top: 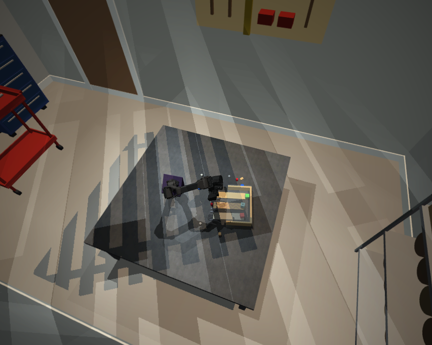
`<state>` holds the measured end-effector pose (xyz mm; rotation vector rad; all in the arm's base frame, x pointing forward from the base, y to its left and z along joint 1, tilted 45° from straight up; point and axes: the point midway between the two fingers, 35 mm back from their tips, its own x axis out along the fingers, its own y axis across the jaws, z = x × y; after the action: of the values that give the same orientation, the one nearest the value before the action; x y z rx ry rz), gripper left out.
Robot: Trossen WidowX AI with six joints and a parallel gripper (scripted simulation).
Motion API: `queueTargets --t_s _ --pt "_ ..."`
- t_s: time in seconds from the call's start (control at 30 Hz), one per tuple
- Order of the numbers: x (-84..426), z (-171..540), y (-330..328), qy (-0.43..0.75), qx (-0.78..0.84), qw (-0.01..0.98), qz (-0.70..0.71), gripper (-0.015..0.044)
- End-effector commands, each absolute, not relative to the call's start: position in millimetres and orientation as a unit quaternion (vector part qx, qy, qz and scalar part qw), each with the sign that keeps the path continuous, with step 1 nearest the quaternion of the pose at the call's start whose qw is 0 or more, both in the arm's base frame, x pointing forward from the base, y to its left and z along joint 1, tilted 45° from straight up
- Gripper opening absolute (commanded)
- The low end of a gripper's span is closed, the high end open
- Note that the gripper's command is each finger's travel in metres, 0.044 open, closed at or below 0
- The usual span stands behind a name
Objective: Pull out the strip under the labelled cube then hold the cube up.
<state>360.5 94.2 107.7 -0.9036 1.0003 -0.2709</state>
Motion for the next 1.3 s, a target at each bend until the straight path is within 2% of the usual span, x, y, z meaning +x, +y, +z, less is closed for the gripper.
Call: queueTargets --t_s 0.0,1.27 --pt "379.3 90.2 49.9 0.616 -0.391 0.667 -0.151 0.0" --pt "384.8 60.1 21.2 0.628 -0.388 0.657 -0.154 0.0"
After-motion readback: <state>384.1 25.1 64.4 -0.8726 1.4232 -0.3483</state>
